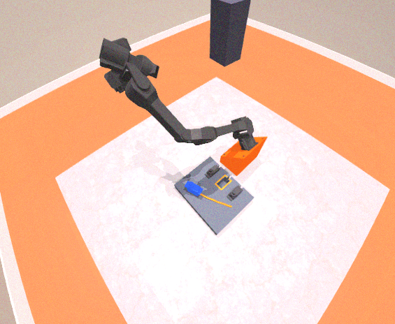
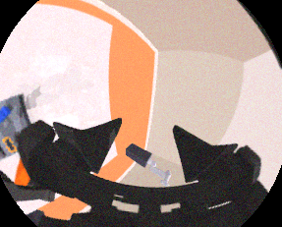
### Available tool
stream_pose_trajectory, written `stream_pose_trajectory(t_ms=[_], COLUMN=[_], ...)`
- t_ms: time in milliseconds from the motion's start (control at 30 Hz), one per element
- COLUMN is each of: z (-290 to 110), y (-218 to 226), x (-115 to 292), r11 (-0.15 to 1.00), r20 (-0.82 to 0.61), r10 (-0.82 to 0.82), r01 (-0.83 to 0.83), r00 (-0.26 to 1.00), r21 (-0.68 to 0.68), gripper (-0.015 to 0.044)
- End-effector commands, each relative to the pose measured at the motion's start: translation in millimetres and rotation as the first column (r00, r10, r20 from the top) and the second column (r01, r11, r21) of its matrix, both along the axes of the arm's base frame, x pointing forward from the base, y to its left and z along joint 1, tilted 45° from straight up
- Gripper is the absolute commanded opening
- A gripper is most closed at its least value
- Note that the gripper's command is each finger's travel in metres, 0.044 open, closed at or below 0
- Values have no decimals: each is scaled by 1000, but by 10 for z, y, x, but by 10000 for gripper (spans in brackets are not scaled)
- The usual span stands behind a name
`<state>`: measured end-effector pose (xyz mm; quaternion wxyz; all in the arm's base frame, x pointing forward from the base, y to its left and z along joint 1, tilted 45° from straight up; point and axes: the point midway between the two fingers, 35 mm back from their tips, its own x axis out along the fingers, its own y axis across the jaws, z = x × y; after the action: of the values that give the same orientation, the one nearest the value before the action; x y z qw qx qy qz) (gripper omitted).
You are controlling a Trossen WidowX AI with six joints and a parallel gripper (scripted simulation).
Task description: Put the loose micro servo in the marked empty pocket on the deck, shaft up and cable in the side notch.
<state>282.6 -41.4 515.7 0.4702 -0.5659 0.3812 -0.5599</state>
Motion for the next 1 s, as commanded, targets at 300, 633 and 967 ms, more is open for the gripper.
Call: stream_pose_trajectory(t_ms=[300,633,967], z=[145,293,301], y=[71,139,180], x=[-197,-448,-612], r11=[999,998,997], r20=[52,153,167], r10=[6,30,34], r01=[-4,-21,-23], r00=[999,988,985], r21=[-35,-58,-67], gripper=[440,440,440])
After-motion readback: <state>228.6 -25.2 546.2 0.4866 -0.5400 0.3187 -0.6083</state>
